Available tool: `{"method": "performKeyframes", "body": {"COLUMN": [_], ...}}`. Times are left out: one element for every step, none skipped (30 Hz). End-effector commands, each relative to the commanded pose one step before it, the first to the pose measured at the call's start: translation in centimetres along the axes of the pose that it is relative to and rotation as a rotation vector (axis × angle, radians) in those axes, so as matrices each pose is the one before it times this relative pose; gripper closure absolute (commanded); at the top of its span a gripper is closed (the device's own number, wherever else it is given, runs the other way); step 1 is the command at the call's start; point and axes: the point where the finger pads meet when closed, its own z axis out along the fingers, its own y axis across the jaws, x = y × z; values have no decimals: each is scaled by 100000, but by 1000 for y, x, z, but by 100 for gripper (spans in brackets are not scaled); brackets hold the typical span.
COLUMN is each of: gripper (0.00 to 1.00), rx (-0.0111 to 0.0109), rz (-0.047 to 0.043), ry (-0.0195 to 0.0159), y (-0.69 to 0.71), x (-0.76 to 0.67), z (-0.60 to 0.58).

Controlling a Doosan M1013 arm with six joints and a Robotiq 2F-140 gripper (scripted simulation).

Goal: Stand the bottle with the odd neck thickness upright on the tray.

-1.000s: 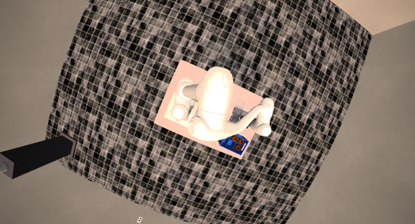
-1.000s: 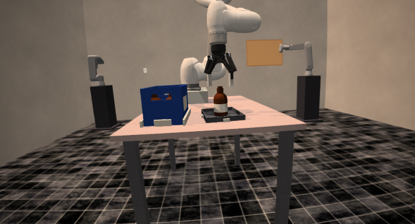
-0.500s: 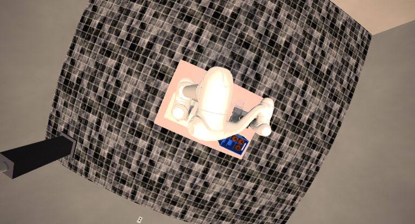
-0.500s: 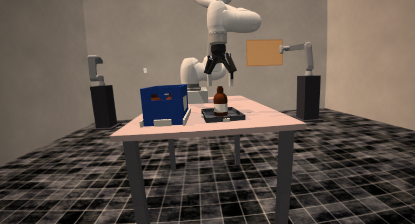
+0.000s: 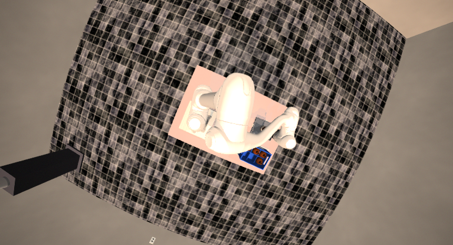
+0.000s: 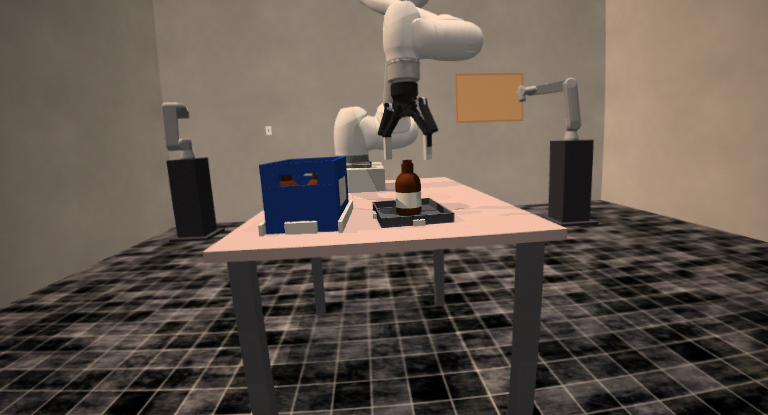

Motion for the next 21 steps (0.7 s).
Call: {"method": "performKeyframes", "body": {"gripper": [0,0,0,0,0,0,0,0,0,0,0,0,0,0,0,0,0,0,0,0,0], "rx": [20,0,0,0,0,0,0,0,0,0,0,0,0,0,0,0,0,0,0,0,0], "rz": [-2,0,0,0,0,0,0,0,0,0,0,0,0,0,0,0,0,0,0,0,0], "ry": [-11,0,0,0,0,0,0,0,0,0,0,0,0,0,0,0,0,0,0,0,0], "y": [-1,0,0,0,0,0,0,0,0,0,0,0,0,0,0,0,0,0,0,0,0], "x": [-3,0,0,0,0,0,0,0,0,0,0,0,0,0,0,0,0,0,0,0,0], "z": [-13,0,0,0,0,0,0,0,0,-2,-7,-12,-20,-28,-38,-48,-60,-72,-84,0,0]}}
